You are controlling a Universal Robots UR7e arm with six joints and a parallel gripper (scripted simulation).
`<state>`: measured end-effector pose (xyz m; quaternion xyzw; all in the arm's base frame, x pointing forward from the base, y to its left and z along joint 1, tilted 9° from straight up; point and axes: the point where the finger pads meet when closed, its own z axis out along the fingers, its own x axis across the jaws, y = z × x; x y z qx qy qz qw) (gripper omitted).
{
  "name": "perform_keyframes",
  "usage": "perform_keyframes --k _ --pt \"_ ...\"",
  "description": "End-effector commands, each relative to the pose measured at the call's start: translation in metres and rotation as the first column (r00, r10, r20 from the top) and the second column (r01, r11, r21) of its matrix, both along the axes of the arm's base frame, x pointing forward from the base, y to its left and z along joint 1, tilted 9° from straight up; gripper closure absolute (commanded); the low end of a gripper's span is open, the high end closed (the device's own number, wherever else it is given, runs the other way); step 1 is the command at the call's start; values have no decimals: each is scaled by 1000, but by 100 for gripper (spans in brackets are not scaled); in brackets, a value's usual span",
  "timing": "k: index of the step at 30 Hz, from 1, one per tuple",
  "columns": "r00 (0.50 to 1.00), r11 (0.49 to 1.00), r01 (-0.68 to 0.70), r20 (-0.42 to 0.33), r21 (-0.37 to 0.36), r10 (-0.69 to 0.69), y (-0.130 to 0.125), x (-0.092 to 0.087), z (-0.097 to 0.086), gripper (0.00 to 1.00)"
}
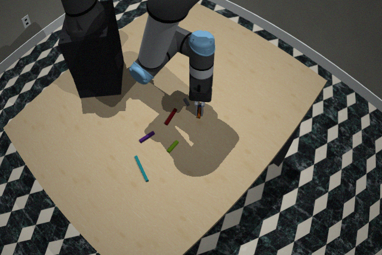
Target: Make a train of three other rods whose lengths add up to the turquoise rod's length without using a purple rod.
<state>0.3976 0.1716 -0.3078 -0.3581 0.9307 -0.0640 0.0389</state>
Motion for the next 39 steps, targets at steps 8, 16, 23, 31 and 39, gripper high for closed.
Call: perform_keyframes --k 8,16,23,31,39 --pt "1000 1000 0 3 2 0 0 2 0 76" --pt "1000 1000 0 3 2 0 0 2 0 58" --pt "1000 1000 0 3 2 0 0 2 0 52" --pt "1000 1000 0 3 2 0 0 2 0 46" --pt "1000 1000 0 1 1 0 0 0 3 46"
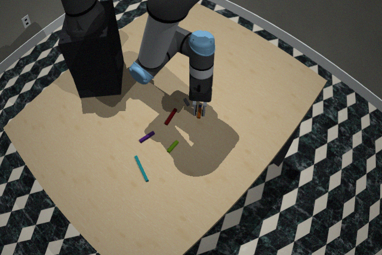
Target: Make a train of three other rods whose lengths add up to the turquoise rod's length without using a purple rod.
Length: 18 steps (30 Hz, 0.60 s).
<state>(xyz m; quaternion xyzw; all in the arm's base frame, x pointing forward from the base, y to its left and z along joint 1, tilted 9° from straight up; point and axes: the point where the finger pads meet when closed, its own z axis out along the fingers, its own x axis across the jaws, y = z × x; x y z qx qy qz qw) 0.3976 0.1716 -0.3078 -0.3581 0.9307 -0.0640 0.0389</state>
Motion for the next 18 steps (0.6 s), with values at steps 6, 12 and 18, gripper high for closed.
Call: perform_keyframes --k 6,12,18 --pt "1000 1000 -2 0 1 2 2 -3 18 46" --pt "1000 1000 -2 0 1 2 5 -6 45 46" --pt "1000 1000 -2 0 1 2 6 -8 63 46"
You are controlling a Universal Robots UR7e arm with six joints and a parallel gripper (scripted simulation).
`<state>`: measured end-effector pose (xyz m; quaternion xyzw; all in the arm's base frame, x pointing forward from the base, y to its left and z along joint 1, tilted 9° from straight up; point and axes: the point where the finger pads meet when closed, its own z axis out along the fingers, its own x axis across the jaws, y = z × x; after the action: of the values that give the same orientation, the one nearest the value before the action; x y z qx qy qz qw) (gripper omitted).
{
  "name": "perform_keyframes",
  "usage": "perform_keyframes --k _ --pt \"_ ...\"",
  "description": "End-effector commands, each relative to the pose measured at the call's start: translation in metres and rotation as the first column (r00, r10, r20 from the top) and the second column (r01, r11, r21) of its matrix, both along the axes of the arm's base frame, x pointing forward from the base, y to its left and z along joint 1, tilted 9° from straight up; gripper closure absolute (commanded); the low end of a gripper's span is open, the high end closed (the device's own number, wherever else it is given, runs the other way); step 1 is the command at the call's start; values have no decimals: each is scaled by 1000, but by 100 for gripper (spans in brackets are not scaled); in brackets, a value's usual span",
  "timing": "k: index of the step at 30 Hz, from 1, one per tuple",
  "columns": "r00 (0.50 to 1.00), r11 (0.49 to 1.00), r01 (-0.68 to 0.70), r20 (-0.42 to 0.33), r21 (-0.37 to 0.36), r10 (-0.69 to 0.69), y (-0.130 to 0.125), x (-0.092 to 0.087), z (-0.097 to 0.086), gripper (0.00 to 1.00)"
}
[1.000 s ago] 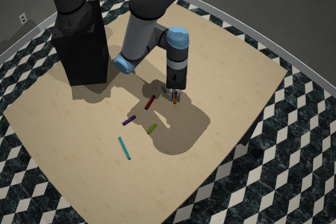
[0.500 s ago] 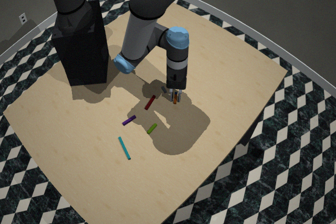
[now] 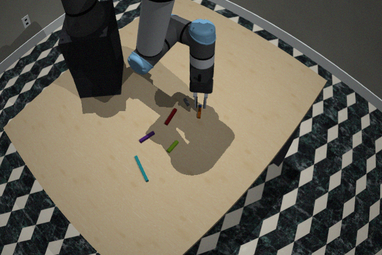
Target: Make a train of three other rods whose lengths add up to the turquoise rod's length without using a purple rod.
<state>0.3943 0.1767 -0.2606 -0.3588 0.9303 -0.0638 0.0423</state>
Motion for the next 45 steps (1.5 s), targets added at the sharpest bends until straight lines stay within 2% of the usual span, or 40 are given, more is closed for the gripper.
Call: perform_keyframes --k 1,8,16,17,38,42,45 --pt "1000 1000 1 -6 -2 -1 2 -5 20 46" --pt "1000 1000 1 -6 -2 -1 3 -8 39 46" --pt "1000 1000 2 -5 -2 -2 3 -8 43 46" --pt "1000 1000 2 -4 -2 -2 3 -7 43 0" --pt "1000 1000 5 -4 -1 -5 2 -6 42 0" --pt "999 999 49 -3 5 -49 -10 -1 41 0" --pt "992 992 125 0 15 -125 -32 7 40 0"
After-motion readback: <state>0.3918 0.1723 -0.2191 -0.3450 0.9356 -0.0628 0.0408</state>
